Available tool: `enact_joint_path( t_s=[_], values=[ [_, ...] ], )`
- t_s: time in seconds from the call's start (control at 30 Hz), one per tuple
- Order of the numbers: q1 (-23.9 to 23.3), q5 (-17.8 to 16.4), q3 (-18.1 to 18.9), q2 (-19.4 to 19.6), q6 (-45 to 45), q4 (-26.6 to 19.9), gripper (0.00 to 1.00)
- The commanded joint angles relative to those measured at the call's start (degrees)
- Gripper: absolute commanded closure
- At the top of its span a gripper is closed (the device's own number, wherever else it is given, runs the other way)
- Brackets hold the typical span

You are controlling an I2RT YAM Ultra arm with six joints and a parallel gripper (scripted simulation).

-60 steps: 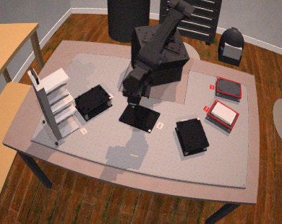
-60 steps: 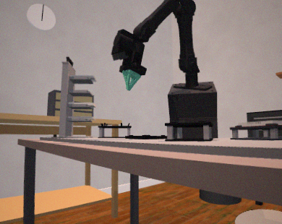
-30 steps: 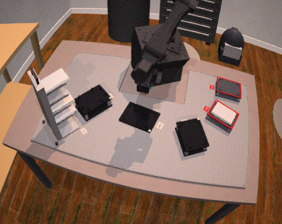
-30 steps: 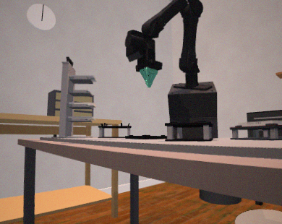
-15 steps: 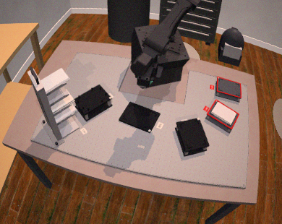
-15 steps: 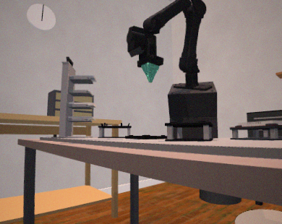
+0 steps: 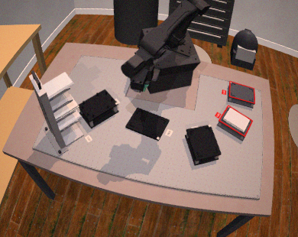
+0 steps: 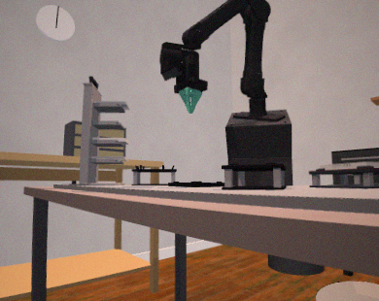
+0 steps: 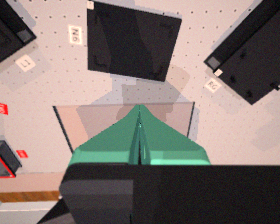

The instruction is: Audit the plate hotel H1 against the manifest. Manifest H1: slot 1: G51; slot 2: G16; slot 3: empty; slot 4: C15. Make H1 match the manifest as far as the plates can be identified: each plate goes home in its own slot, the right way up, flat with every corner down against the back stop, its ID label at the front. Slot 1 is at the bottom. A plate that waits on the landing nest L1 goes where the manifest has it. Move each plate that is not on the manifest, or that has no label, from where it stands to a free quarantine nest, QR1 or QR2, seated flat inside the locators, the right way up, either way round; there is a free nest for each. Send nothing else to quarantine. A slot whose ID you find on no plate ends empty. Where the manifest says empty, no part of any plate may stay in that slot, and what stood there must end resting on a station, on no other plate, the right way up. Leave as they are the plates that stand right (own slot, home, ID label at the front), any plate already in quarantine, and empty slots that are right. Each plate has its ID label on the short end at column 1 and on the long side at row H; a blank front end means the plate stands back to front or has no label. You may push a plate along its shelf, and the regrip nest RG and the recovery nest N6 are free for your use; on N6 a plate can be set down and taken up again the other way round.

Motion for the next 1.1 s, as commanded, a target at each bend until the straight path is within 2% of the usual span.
enact_joint_path(
  t_s=[0.0,0.47,0.53,0.77,1.03,1.07],
  values=[
    [-1.3,-1.1,0.0,-0.6,-1.1,1.4,1.0],
    [-10.2,-4.4,-7.3,-1.9,2.8,15.2,1.0],
    [-10.2,-4.4,-7.3,-1.9,2.8,15.2,1.0],
    [-14.1,-6.0,-10.6,-1.5,5.6,23.0,1.0],
    [-13.9,-5.0,-17.0,-5.3,13.6,32.4,1.0],
    [-13.9,-5.0,-17.0,-5.3,13.6,32.4,1.0]
  ],
)
